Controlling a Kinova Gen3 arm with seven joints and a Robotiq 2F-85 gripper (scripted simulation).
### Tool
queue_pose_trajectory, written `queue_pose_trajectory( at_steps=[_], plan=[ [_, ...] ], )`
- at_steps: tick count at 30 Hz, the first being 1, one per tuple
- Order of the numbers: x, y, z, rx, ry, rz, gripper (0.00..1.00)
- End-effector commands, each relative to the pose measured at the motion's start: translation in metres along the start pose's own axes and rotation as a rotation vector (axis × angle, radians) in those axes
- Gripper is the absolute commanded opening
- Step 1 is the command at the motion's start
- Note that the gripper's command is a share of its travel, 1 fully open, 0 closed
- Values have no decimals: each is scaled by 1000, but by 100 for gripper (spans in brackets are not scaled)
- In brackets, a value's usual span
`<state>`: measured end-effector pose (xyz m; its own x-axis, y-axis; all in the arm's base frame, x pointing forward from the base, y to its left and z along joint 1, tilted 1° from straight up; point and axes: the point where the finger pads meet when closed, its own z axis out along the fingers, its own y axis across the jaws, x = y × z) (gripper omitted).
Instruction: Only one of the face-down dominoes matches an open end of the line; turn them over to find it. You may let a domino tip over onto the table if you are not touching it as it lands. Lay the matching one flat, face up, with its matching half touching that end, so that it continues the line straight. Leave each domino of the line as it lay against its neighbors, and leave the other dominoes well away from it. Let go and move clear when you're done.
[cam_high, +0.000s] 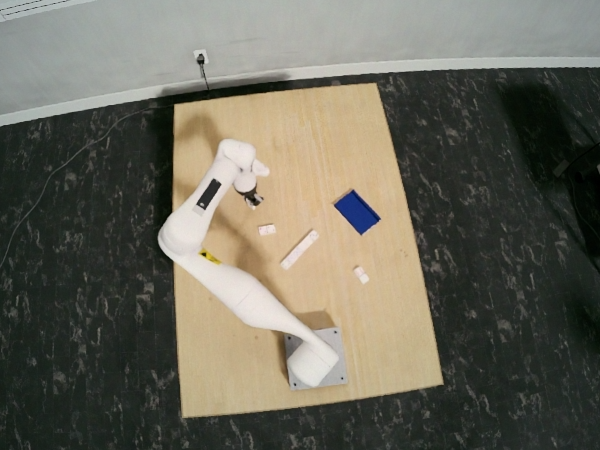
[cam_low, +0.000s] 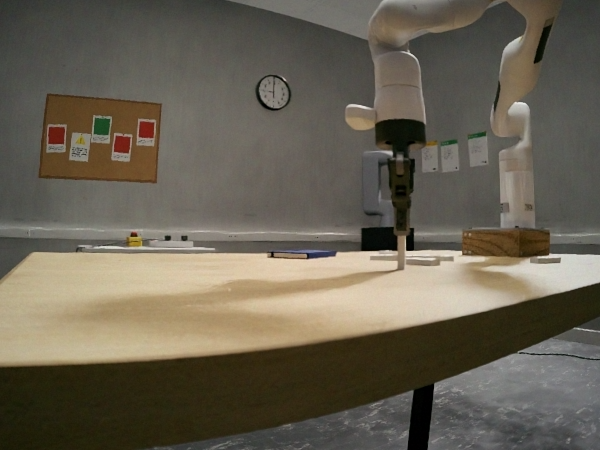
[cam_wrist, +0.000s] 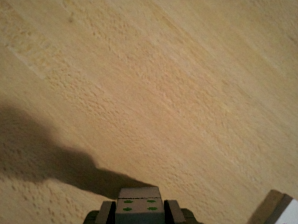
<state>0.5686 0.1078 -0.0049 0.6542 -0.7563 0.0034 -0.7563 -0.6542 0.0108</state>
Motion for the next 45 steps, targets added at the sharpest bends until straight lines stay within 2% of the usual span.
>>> queue_pose_trajectory(
  at_steps=[1, 45],
  plan=[
    [0, -1, -1, 2, 1, 0, 35],
    [-1, -1, -1, 2, 25, 0, 35]
  ],
)
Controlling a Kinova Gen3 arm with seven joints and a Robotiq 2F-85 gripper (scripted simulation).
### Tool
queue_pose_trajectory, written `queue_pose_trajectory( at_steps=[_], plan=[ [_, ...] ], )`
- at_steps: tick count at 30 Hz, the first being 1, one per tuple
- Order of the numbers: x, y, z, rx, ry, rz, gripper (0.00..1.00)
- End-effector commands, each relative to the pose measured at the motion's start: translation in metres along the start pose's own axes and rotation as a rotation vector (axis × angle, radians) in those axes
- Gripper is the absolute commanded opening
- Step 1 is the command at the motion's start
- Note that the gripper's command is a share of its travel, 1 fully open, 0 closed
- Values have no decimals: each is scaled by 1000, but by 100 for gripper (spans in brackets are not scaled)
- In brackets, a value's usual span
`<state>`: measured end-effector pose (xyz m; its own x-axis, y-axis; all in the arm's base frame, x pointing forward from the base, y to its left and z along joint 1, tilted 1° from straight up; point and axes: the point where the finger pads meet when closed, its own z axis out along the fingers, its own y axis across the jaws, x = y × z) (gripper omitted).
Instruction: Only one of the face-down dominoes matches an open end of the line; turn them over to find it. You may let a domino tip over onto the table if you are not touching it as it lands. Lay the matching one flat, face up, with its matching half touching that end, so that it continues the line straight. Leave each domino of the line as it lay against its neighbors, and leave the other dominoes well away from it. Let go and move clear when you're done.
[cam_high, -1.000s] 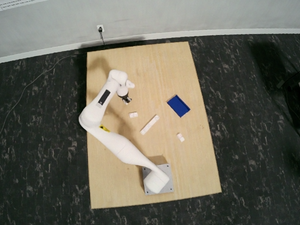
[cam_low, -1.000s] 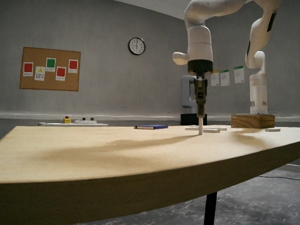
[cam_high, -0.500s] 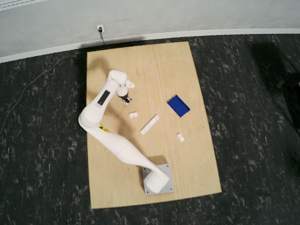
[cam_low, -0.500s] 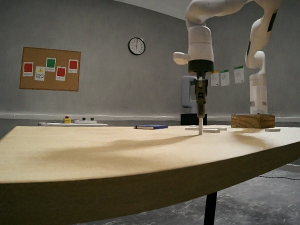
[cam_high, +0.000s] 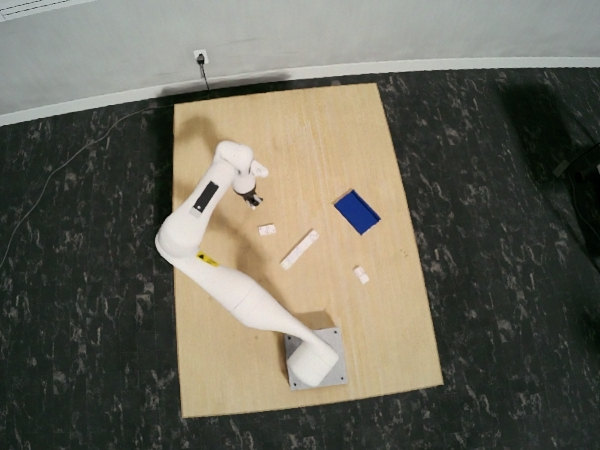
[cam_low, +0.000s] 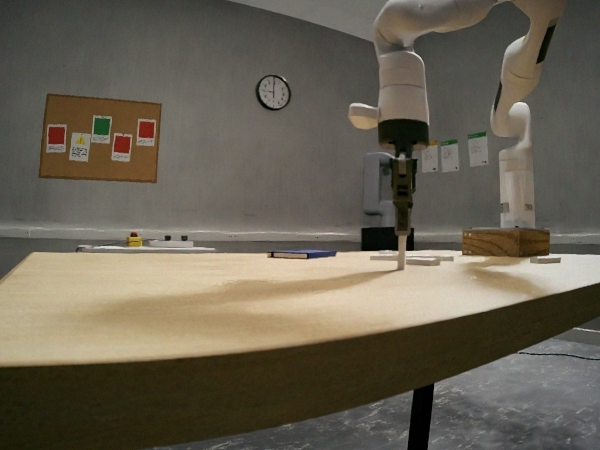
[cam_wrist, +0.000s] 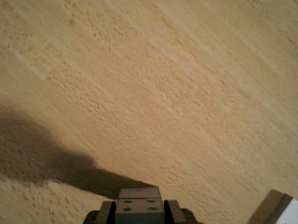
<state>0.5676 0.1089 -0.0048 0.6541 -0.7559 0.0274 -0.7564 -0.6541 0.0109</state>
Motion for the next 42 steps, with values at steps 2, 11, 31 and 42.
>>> queue_pose_trajectory(
  at_steps=[2, 11, 31, 42],
  plan=[
    [0, -1, -1, 2, 3, 0, 35],
    [-1, -1, -1, 2, 16, 0, 35],
    [-3, -1, -1, 2, 46, 0, 35],
    [-4, -1, -1, 2, 65, 0, 35]
  ],
)
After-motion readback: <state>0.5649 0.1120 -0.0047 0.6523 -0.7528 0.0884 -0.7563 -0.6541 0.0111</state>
